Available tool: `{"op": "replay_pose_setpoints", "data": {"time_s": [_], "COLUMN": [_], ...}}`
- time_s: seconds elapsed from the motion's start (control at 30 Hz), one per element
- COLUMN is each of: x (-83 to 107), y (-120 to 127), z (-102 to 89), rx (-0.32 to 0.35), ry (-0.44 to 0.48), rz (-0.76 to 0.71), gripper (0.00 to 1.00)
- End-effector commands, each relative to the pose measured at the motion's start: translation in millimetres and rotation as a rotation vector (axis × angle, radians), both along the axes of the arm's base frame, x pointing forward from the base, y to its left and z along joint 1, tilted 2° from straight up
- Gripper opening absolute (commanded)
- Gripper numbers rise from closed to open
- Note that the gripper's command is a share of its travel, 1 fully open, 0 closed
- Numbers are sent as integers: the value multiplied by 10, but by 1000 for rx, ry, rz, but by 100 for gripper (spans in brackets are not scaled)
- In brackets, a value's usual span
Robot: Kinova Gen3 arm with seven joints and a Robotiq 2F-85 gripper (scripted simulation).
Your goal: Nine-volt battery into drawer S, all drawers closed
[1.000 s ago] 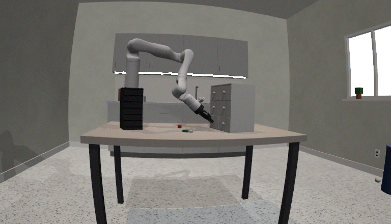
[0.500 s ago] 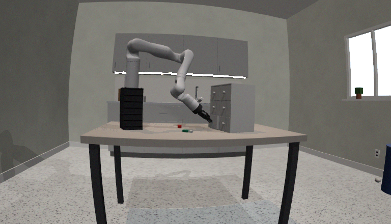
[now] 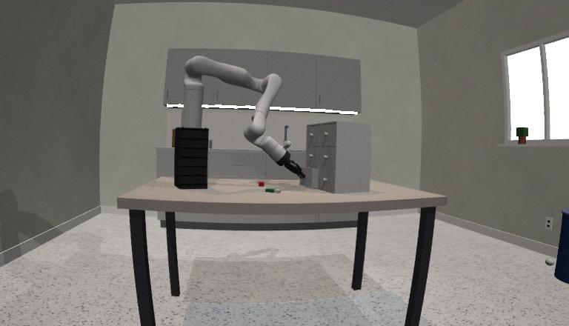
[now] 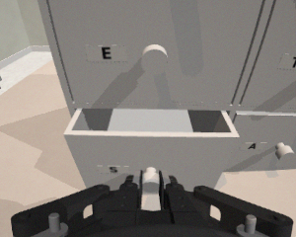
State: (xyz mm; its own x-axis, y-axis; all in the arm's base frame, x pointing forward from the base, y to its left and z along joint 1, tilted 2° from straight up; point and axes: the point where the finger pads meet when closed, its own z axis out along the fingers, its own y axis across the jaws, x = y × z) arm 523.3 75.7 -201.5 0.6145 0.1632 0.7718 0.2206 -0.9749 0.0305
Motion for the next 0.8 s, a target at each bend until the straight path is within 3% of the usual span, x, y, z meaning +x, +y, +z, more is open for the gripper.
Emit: {"op": "replay_pose_setpoints", "data": {"time_s": [0.0, 0.77], "x": [-43, -289], "y": [-16, -72], "z": [-12, -13], "rx": [-2, -2], "ry": [4, 4], "rz": [-1, -1], "gripper": [13, 13]}}
